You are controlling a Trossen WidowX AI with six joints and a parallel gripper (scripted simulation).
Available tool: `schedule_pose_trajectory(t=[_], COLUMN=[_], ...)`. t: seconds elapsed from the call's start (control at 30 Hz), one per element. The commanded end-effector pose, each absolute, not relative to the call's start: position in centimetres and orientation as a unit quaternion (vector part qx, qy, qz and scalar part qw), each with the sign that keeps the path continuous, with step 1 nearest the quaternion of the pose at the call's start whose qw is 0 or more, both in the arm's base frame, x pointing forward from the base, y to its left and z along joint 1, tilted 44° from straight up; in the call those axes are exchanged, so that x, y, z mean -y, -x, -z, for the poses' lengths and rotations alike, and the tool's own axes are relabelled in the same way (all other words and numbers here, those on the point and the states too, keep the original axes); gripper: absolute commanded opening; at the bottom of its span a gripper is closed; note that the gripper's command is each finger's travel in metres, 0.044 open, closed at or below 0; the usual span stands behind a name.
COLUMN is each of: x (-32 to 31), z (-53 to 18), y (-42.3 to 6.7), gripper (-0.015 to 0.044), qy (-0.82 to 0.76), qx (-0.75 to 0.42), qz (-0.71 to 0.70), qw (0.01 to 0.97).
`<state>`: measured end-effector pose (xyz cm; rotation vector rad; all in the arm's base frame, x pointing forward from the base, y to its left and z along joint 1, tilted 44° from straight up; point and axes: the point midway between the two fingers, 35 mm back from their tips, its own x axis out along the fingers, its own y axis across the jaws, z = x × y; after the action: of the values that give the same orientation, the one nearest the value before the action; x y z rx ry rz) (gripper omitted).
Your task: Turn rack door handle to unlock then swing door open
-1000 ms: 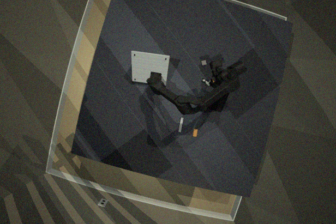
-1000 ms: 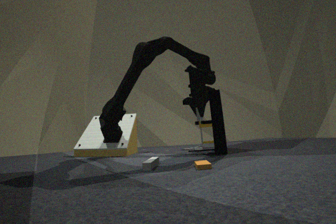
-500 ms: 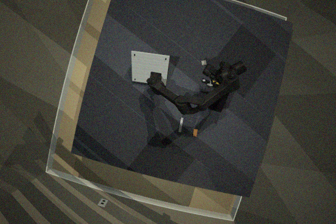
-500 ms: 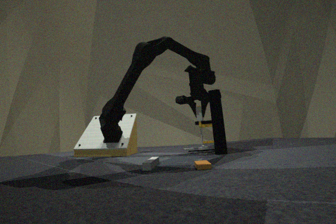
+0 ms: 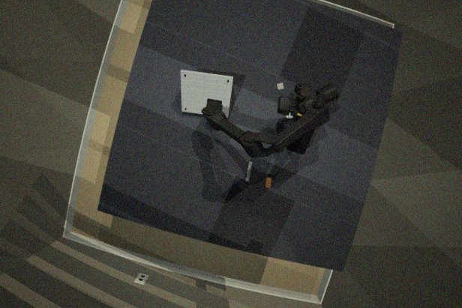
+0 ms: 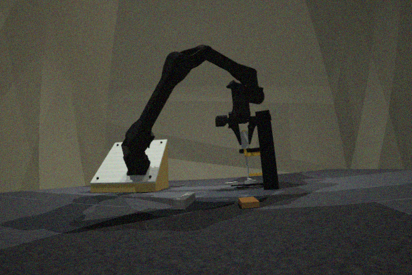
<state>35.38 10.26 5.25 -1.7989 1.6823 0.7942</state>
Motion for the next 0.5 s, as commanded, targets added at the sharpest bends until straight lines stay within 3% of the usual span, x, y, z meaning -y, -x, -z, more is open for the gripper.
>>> schedule_pose_trajectory(t=[0.0, 0.07, 0.4, 0.47], x=[-10.03, -10.03, -10.03, -10.03], z=[-5.28, -5.28, -5.28, -5.28], y=[-35.39, -35.39, -35.39, -35.39], gripper=[0.0018, 0.0018, 0.0281, 0.029], qy=[0.674, 0.674, 0.674, 0.673], qx=[-0.622, -0.622, -0.622, -0.623], qz=[-0.301, -0.301, -0.301, -0.299], qw=[0.26, 0.26, 0.26, 0.262])
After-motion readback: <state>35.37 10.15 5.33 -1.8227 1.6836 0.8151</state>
